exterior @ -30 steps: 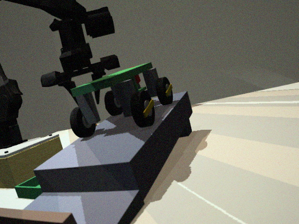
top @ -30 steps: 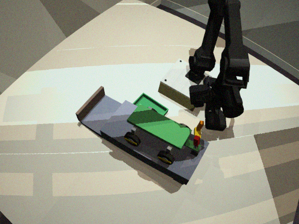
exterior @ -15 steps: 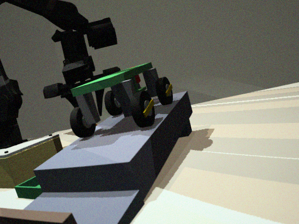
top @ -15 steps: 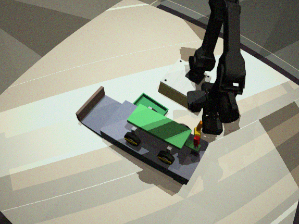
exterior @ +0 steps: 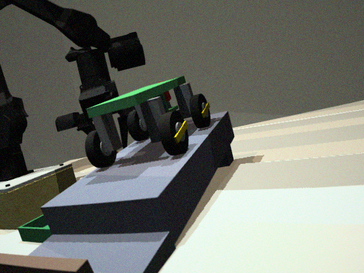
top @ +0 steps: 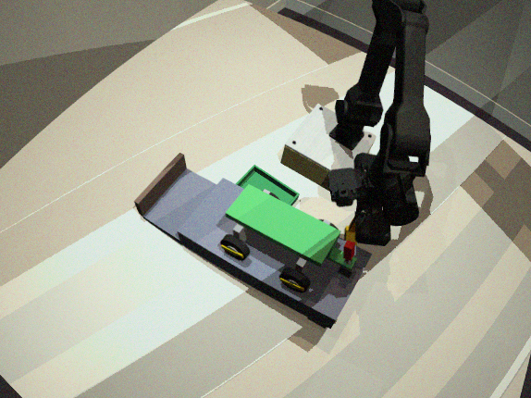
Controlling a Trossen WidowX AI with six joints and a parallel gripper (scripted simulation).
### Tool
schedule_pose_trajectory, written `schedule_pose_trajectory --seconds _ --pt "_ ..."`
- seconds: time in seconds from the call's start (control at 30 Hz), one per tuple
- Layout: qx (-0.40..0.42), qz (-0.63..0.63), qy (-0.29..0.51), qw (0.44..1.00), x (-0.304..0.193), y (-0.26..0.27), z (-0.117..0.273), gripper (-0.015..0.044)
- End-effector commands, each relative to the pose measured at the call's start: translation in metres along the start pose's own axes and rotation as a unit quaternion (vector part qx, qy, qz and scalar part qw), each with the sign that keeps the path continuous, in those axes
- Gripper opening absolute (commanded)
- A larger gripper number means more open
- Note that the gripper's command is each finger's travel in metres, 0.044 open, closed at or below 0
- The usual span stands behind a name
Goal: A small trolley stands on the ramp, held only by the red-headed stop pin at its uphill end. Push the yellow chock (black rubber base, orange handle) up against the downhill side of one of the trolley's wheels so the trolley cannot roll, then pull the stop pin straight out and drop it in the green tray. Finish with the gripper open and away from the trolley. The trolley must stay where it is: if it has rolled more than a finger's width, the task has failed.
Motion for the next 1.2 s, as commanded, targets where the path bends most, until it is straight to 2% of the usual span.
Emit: schedule_pose_trajectory --seconds 0.0,0.87,1.03,1.17 --pt "-0.004 -0.003 -0.003 1.000 0.001 -0.001 -0.008 0.0190" --pt "-0.004 -0.003 -0.003 1.000 0.001 -0.002 -0.034 0.0190" --pt "-0.001 0.000 0.000 1.000 0.000 -0.001 -0.030 0.0059" --pt "-0.001 0.000 0.000 1.000 0.000 -0.001 -0.030 0.0032"
Point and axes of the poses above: the point midway between the two fingers, 35 mm back from their tips, its own z axis back along the fingers, its own y axis across the jaws, x = y × z, the point moved 1 cm from there along z, back along the fingers, and after that the axes turned 1 degree about -z, right-handed, at the moved point
